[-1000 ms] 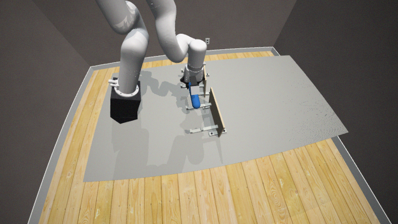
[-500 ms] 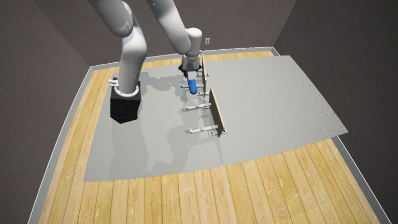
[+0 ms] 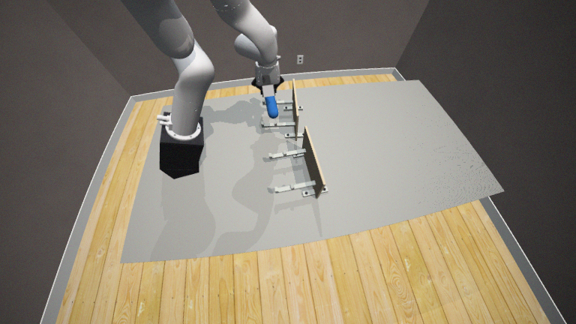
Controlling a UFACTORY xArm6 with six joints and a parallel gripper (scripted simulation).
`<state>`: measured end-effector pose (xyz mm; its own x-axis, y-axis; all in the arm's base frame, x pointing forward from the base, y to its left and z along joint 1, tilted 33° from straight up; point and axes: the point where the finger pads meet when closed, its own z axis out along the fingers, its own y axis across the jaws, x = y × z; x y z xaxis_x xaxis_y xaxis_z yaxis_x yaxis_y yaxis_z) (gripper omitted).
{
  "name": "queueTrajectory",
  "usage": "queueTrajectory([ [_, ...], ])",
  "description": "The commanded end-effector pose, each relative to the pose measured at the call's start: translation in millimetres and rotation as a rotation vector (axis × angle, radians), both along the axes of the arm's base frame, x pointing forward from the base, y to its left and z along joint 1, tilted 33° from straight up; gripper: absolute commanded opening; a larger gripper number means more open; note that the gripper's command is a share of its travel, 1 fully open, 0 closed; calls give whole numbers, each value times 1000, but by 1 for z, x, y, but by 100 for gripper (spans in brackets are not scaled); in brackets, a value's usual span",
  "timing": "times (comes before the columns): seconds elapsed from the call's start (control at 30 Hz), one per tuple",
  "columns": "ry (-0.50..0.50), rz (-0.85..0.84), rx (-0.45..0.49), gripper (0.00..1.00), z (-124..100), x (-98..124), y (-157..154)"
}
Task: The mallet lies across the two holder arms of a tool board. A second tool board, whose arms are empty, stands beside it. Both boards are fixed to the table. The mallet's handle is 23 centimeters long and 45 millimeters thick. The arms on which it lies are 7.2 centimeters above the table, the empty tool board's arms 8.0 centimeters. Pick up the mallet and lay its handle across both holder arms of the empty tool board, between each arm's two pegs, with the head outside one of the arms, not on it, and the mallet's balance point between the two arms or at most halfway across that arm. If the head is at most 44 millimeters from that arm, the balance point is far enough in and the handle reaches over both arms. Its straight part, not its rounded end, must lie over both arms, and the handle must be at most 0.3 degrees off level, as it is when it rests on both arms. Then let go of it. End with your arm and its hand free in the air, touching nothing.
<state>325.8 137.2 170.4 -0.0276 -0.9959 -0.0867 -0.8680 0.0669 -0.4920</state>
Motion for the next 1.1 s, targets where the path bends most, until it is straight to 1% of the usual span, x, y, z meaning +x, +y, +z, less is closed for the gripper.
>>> queueTrajectory([
  [0.0,-44,-40,-37,0,3,-3,15],
  [0.23,-48,-50,-28,0,4,-3,17],
  [0.4,-41,-159,38,0,4,-3,19],
  [0.67,-42,-170,43,0,2,-1,19],
  [0.83,-50,-174,39,0,-10,10,18],
  [0.97,-41,-170,44,0,-32,20,20],
  [1.07,-44,-171,42,0,-34,23,20],
])
